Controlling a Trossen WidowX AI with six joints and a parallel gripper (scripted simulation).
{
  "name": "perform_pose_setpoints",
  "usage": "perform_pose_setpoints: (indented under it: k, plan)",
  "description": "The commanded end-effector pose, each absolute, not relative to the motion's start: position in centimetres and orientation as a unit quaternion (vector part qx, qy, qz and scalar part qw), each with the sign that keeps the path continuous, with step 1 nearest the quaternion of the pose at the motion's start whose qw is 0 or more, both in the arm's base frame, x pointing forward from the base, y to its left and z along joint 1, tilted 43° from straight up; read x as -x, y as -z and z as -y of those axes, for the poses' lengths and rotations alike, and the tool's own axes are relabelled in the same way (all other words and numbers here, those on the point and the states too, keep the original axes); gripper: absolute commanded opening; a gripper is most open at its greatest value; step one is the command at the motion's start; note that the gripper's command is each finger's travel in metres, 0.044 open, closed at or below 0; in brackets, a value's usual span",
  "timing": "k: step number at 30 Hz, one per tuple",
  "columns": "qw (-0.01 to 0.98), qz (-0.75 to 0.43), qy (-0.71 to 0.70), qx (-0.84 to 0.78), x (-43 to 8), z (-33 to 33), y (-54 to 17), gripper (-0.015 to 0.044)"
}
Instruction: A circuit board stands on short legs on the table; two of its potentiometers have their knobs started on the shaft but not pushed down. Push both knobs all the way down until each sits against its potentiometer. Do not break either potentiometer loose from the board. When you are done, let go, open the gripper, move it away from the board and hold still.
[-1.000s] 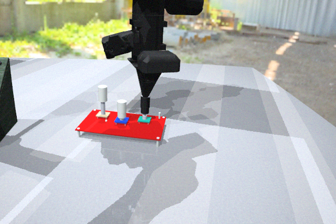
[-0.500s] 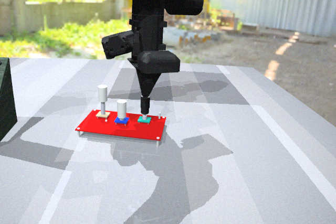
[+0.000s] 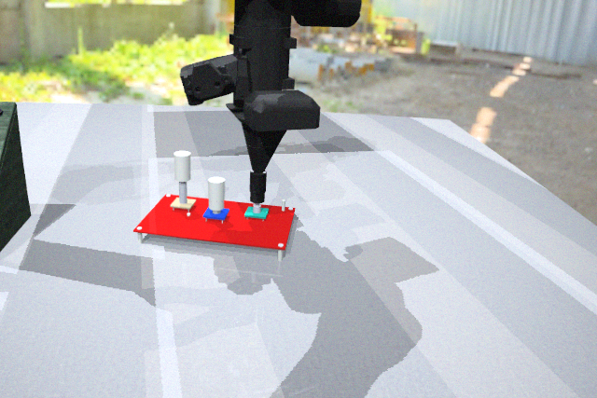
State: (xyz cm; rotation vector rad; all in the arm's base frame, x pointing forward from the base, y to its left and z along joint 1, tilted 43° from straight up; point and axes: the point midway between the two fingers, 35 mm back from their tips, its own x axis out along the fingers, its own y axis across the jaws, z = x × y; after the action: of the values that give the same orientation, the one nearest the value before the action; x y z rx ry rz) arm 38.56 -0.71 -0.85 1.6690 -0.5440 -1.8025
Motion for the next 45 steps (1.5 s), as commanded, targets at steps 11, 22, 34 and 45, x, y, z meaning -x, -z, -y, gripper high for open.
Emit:
perform_pose_setpoints:
  k: [11, 22, 34, 45]
  plan:
    - [0.302, 0.212, 0.683, -0.631, -38.75, 1.72, 1.51, 0.0]
    - [0.302, 0.212, 0.683, -0.631, -38.75, 1.86, 1.66, 0.0]
    - [0.302, 0.212, 0.683, -0.63, -38.74, 2.0, 1.8, 0.0]
    - [0.302, 0.212, 0.683, -0.63, -38.74, 2.02, 1.82, 0.0]
